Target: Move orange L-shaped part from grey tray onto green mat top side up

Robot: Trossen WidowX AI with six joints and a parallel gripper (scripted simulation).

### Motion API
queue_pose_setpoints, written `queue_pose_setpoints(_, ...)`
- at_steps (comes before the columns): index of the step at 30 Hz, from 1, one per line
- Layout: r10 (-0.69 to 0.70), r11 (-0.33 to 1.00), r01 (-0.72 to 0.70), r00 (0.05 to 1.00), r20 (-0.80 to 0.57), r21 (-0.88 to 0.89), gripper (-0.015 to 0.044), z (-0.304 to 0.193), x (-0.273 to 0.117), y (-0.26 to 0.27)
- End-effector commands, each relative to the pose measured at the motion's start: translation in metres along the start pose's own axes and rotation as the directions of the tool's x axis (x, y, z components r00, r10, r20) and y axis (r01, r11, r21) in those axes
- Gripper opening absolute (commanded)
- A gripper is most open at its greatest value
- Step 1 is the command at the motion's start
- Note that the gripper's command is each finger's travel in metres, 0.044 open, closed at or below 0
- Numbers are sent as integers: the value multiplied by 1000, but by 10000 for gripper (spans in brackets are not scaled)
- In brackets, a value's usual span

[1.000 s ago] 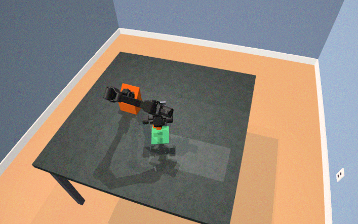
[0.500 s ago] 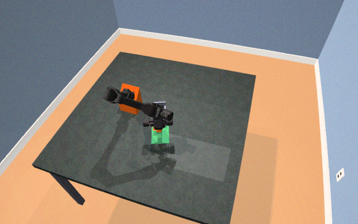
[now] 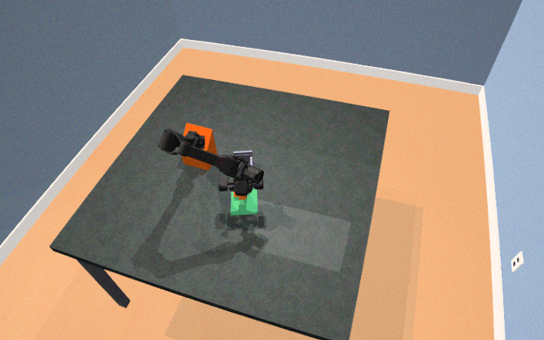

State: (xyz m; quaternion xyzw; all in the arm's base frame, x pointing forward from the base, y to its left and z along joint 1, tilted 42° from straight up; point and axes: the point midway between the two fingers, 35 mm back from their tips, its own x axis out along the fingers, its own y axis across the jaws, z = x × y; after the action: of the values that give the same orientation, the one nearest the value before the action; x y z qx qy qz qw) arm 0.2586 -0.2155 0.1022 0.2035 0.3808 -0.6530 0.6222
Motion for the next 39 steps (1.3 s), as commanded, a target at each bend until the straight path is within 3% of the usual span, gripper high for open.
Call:
queue_pose_setpoints(1, 2, 1000, -2, 1000, -2, -4, 0, 0, 1, 0)
queue_pose_setpoints(5, 0, 1000, 0, 1000, 0, 0, 0, 0, 0, 0)
queue_pose_setpoints(15, 0, 1000, 0, 1000, -1, 0, 262, 0, -2, 0)
queue_pose_setpoints(20, 4, 1000, -4, 1000, -8, -2, 394, 0, -49, 4)
queue_pose_setpoints(24, 3, 1000, -3, 1000, -7, -5, 400, -1, -88, 1)
queue_pose_setpoints(39, 16, 1000, -16, 1000, -6, -7, 400, 0, -84, 4)
